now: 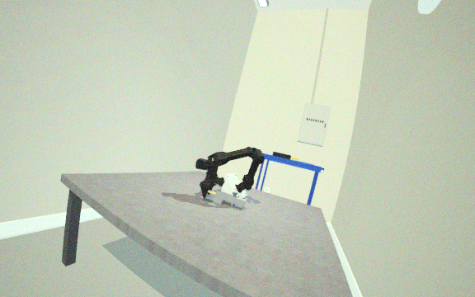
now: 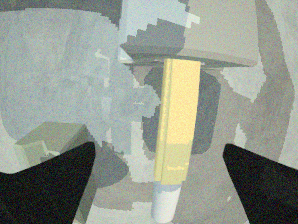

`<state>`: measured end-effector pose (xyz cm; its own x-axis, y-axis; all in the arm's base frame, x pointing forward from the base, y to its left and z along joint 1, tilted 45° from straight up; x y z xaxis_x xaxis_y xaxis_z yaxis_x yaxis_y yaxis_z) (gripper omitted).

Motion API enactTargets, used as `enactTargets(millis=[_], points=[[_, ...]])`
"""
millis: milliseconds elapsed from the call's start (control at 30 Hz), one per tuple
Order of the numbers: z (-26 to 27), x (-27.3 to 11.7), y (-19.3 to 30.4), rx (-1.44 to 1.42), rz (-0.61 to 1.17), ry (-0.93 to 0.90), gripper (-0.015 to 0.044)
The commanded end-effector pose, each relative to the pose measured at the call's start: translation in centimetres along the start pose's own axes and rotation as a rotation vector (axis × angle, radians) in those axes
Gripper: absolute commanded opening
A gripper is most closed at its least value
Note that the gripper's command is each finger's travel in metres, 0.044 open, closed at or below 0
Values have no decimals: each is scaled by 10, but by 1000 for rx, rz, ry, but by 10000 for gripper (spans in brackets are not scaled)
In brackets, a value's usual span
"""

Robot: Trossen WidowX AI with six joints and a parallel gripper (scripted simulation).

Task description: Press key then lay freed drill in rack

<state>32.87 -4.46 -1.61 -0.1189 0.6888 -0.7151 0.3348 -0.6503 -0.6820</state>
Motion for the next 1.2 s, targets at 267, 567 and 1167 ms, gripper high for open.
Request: enactTargets(millis=[267,567,1167], points=[[0,0,-1,0,0,0,282],[0,0,-1,0,0,0,46],[0,-3,-2,6,-3,1,0]])
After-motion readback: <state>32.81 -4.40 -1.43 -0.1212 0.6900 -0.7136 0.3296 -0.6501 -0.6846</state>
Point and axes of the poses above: the point midway between the two fingers, 35 mm back from their tips, its own x axis out along the fingers, its own z axis across the jaws, y = z × x, the point moved 6 cm from there along -x, back along the fingers, and after that the axes turned 2 degrees about x, right-handed, at the moved point
